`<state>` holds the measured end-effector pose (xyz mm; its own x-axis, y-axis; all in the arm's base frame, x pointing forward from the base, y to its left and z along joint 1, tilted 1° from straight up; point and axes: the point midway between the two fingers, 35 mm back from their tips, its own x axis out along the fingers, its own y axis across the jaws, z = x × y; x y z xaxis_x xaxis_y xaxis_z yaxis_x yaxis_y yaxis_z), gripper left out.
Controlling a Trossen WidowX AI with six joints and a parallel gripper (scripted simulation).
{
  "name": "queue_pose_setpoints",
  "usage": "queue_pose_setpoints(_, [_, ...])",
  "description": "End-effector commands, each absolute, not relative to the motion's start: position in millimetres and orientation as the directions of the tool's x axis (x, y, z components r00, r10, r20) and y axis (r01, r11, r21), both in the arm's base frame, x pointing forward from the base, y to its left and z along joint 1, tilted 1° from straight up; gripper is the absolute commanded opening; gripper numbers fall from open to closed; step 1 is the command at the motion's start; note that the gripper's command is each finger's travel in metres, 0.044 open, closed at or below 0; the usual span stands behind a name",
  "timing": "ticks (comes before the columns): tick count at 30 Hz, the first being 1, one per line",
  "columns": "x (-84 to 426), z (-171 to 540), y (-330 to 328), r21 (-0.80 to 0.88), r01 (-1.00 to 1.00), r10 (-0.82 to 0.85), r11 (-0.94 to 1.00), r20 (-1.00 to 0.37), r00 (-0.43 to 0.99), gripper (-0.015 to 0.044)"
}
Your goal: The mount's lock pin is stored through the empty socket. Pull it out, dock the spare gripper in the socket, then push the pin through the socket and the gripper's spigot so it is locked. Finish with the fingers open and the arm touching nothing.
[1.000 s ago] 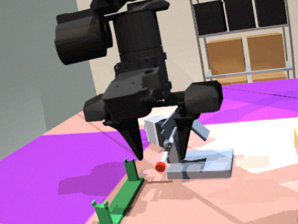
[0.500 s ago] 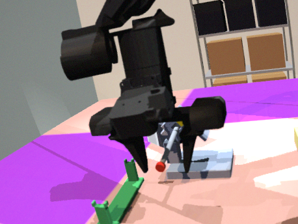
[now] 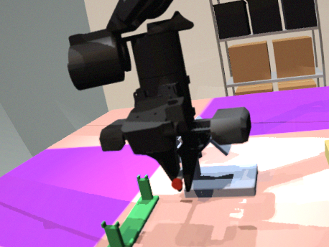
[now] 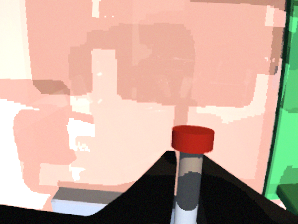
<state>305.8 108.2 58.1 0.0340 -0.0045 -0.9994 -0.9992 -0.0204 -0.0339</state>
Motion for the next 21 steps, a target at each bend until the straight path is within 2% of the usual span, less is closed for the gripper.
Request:
queue_pose_setpoints(1, [306,58,108,-0.035,-0.999,-0.007,-0.023,-0.999,0.035,0.0000])
queue_pose_setpoints(7, [305,58,108,-0.034,-0.999,0.003,-0.023,-0.999,0.034,0.0000])
queue_pose_setpoints(21, [304,69,117,-0.024,-0.999,0.173,-0.034,-0.985,0.018,0.0000])
